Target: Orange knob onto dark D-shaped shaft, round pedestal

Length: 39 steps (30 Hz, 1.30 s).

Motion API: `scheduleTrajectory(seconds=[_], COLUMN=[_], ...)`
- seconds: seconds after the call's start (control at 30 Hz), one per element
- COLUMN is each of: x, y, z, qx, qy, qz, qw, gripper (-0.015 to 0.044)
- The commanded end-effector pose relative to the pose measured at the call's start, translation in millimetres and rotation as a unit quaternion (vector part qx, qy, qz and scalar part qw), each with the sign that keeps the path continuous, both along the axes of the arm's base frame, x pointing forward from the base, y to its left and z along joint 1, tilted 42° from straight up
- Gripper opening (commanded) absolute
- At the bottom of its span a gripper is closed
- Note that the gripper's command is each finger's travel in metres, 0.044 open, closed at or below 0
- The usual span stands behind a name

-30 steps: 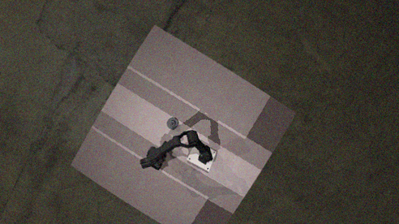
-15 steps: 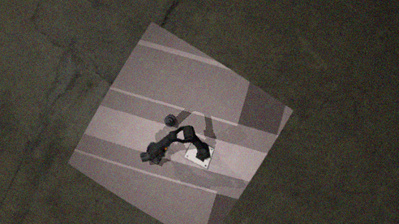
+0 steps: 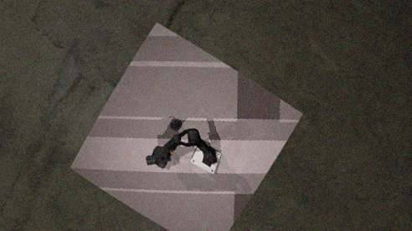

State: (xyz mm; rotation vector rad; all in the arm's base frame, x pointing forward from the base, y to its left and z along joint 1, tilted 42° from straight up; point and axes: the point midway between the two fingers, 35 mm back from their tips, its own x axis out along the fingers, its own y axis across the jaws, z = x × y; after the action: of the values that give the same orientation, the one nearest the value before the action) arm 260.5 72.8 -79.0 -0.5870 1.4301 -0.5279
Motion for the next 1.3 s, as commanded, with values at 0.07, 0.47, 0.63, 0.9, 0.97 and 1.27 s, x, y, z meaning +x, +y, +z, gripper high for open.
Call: scheduleTrajectory(seconds=[0.07, 0.47, 0.63, 0.9, 0.97, 1.27], x=[0.4, 1.5, 1.6, 1.3, 1.3, 1.3], y=[-6.7, -20.1, -25.8, -34.2, -34.3, -34.3], z=[-7.9, -21.8, -27.4, -35.2, -35.3, -35.3], qx=[-0.003, -0.003, -0.004, -0.005, -0.005, -0.005], qy=[0.002, 0.002, 0.002, 0.002, 0.002, 0.002], qz=[0.002, 0.002, 0.002, 0.002, 0.002, 0.002], qw=[1.000, 1.000, 1.000, 1.000, 1.000, 1.000], gripper=[0.0440, 0.0440, 0.0440, 0.0440, 0.0414, 0.0177])
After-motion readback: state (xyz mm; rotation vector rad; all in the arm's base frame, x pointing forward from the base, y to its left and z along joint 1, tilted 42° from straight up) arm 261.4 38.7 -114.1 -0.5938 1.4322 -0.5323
